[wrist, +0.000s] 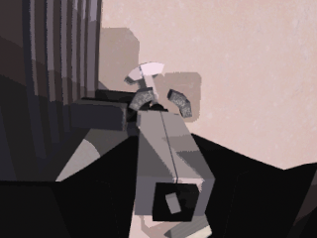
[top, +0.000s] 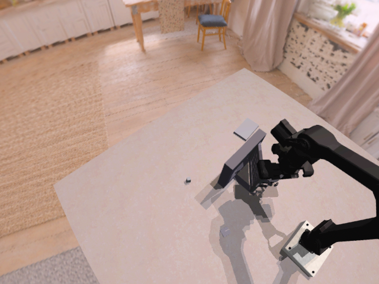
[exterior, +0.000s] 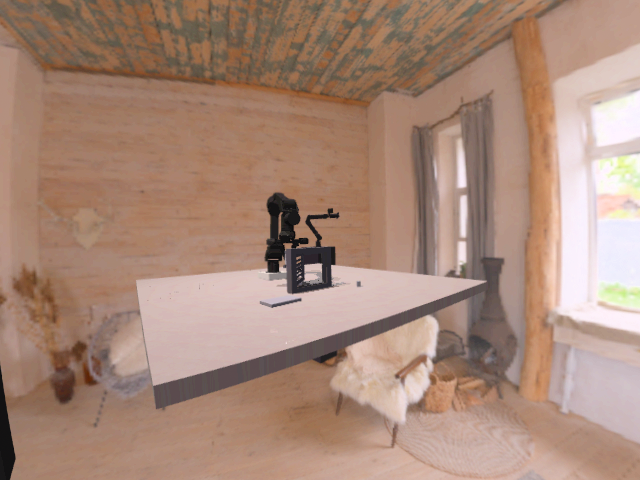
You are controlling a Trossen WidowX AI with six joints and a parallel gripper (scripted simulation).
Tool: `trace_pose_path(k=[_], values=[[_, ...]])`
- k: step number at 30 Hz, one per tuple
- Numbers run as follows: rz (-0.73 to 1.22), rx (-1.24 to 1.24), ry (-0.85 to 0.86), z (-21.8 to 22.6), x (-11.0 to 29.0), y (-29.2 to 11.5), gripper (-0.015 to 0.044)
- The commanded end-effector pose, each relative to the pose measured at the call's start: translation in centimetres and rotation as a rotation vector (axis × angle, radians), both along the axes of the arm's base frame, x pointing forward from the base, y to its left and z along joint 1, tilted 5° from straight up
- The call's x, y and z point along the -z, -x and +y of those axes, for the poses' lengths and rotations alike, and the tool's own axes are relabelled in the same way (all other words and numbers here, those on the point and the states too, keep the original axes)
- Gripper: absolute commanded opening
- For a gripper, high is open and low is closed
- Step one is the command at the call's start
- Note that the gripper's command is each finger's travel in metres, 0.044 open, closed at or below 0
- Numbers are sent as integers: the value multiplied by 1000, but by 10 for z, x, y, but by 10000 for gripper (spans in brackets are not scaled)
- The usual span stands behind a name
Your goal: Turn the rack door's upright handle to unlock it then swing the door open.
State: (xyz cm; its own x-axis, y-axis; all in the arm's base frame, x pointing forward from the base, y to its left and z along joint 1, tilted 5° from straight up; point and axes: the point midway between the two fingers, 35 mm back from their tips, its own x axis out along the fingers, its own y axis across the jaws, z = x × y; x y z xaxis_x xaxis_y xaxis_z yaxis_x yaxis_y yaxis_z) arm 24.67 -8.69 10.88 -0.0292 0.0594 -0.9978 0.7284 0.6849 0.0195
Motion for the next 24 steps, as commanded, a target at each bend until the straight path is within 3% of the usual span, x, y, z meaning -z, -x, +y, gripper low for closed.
trace_pose_path(k=[1,24], values=[[-12,-76,-1,-5,1,2,22],[-28,-390,-5,-46,3,18,22]])
